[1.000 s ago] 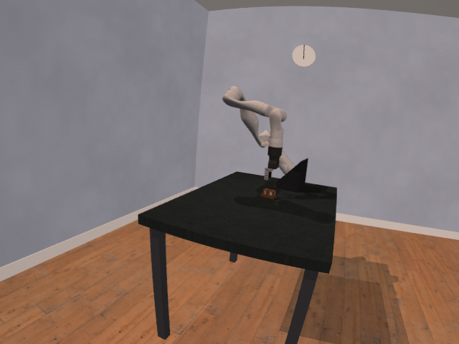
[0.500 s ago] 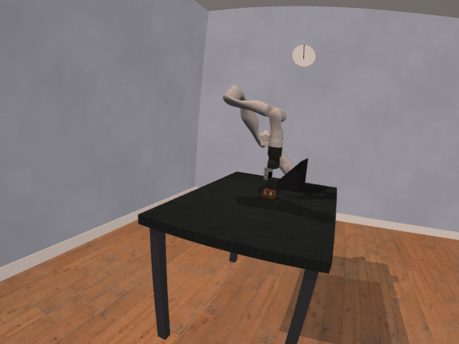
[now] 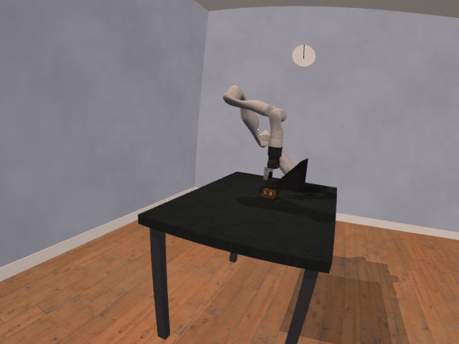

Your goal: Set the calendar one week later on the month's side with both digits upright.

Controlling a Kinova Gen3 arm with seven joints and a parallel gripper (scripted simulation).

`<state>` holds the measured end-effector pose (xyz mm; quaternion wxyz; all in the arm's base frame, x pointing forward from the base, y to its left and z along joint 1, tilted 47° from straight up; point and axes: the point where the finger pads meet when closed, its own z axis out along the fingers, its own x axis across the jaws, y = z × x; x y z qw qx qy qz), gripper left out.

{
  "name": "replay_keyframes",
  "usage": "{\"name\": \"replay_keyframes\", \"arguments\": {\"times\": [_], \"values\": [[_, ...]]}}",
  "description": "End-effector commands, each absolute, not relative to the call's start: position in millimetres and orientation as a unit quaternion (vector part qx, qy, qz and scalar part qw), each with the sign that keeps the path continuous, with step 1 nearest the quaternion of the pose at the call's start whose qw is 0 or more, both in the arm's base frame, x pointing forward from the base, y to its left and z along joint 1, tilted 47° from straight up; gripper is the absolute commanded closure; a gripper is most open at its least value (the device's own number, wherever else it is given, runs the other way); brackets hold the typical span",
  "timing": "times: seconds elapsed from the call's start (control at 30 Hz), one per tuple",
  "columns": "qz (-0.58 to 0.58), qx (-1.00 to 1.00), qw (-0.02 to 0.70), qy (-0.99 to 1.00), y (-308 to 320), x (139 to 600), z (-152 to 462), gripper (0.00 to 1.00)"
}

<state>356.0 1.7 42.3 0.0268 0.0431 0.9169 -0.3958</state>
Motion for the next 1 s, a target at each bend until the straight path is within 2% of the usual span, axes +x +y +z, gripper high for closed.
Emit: {"name": "replay_keyframes", "arguments": {"times": [0.0, 0.03, 0.07, 0.97], "values": [[-0.395, 0.043, 0.028, 0.917, 2.5, 356.3, 42.6, 0.00], [-0.395, 0.043, 0.028, 0.917, 2.5, 356.3, 42.6, 0.00], [-0.395, 0.043, 0.028, 0.917, 2.5, 356.3, 42.6, 0.10], [-0.395, 0.043, 0.028, 0.917, 2.5, 356.3, 42.6, 0.10]]}}
